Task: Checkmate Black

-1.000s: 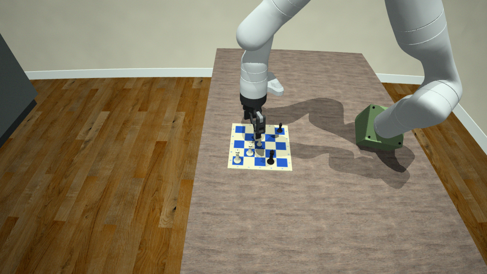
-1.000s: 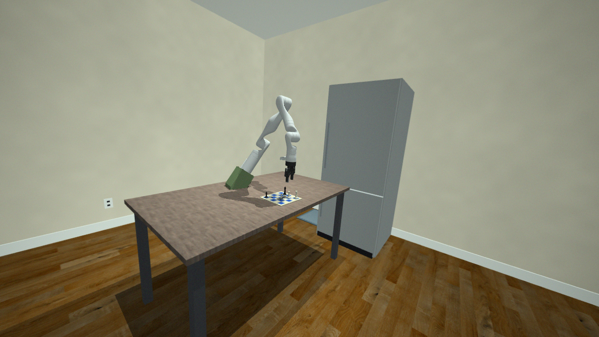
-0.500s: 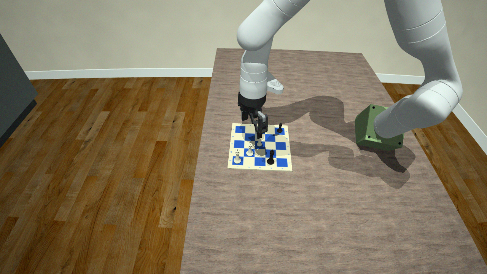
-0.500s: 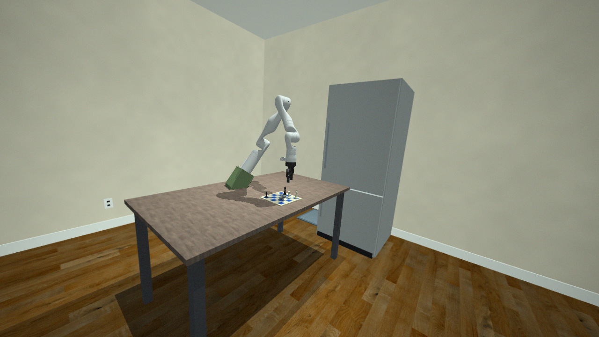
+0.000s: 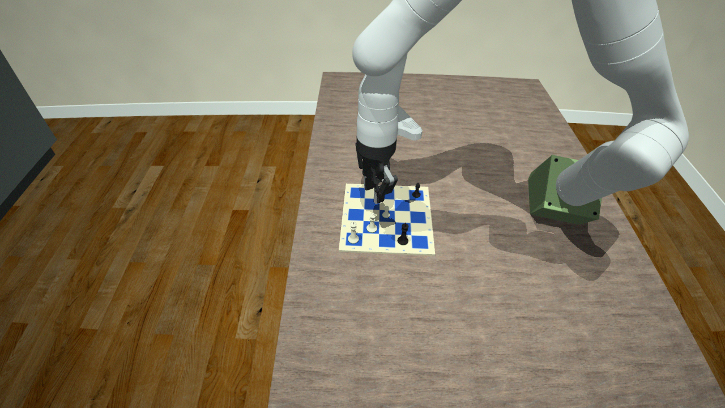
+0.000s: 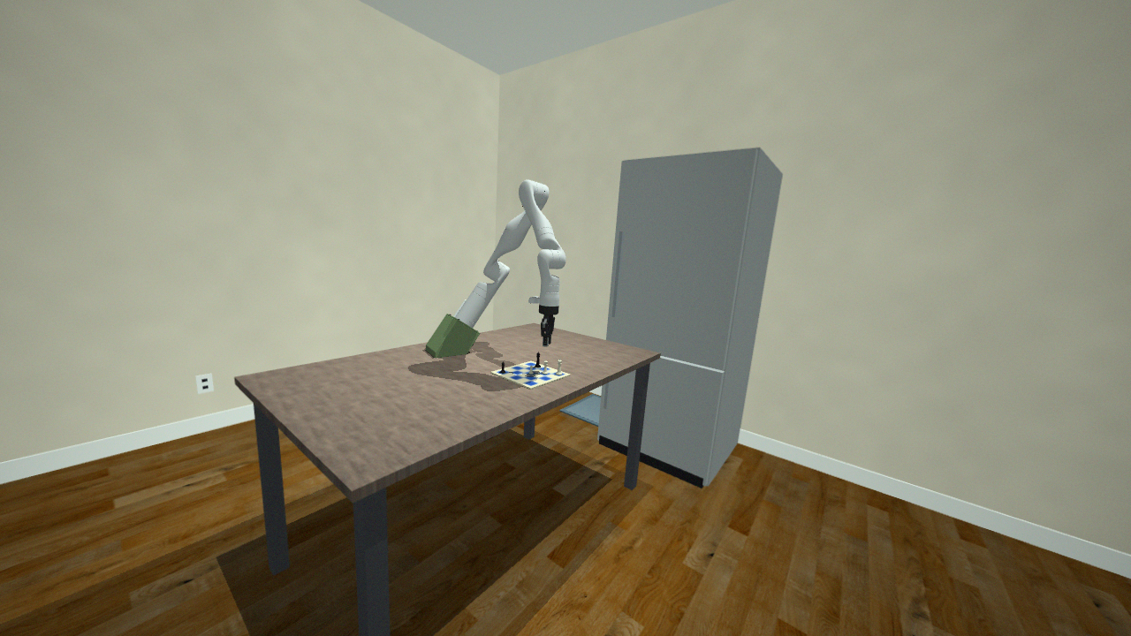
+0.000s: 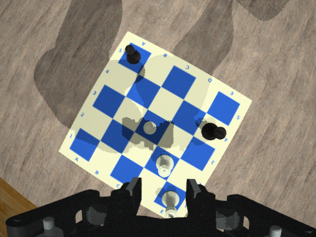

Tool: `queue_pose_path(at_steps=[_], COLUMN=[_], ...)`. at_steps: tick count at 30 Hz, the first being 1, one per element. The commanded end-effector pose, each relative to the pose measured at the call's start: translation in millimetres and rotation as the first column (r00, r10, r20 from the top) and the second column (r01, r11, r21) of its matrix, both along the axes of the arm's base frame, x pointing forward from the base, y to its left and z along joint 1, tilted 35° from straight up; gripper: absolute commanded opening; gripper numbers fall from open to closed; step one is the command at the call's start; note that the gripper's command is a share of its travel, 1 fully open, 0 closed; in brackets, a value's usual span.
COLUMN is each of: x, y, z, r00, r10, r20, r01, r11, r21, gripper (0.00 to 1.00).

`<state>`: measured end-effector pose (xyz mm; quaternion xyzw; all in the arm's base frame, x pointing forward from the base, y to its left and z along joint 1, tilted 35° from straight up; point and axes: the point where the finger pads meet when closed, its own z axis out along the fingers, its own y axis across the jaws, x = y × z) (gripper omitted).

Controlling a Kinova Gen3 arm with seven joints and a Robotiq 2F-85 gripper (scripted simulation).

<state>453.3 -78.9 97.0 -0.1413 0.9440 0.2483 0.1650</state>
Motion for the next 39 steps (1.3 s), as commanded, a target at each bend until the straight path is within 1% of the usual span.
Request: queue_pose_path(at_steps=[1, 26, 39], x=[0.2, 0.3, 1.9], y=[-0.7, -0.5, 3.0], z=[0.4, 0.1, -5.4], r00=[1.0, 1.0, 1.0], r10=[-0.001, -0.001, -0.001], r20=[0.001, 0.001, 0.001], r01=[0.001, 0.001, 0.001], r11=[1.0, 1.0, 1.0], r21=[-0.001, -0.001, -0.001], gripper=[0.41, 0.41, 0.41])
